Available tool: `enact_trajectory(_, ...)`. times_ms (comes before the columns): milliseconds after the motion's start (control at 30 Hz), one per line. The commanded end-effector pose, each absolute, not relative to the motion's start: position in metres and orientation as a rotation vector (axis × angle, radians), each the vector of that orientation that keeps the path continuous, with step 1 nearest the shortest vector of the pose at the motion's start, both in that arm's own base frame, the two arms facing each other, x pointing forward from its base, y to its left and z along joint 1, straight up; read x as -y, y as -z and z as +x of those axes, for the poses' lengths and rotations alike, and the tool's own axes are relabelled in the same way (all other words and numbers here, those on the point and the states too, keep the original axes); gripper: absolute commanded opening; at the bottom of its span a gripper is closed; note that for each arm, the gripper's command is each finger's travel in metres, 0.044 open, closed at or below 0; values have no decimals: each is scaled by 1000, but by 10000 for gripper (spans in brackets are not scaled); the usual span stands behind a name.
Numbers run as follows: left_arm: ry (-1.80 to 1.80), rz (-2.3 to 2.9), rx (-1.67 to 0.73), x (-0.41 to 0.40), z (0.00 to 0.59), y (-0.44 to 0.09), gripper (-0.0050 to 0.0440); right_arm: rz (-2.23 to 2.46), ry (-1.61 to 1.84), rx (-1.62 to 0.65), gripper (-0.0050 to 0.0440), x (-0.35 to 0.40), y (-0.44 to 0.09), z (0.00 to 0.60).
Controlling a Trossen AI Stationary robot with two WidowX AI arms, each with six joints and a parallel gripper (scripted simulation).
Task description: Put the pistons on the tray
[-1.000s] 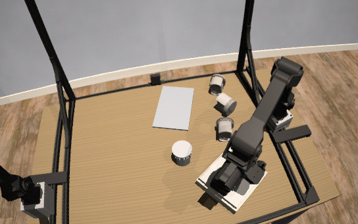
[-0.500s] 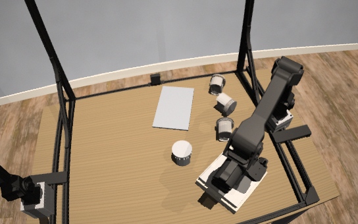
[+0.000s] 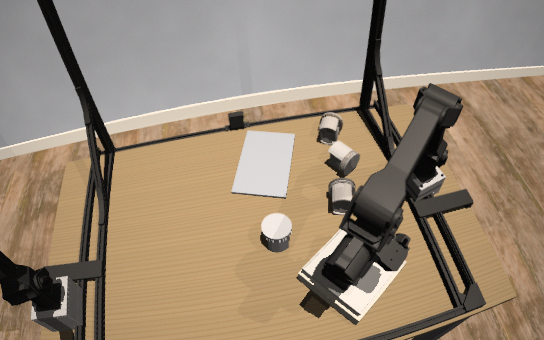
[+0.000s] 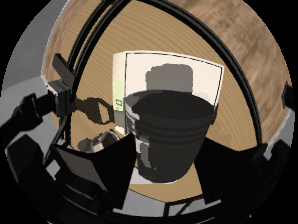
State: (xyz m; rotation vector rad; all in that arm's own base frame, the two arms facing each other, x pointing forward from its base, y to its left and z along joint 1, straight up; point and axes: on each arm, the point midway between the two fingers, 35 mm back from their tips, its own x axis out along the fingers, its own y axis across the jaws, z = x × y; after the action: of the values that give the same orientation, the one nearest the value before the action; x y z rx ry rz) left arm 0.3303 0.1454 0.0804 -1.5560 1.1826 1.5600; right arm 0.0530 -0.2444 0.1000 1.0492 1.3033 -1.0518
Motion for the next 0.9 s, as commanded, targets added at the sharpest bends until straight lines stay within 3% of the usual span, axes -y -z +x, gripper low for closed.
enact_trajectory(0, -1543, -1565, -1162, -146, 333, -93, 158, 1050, 1050, -1303, 440, 244, -100, 53)
enact_trajectory(867, -1534, -1565, -1151, -147, 335, -128, 158, 1050, 1050, -1303, 440, 244, -100, 53)
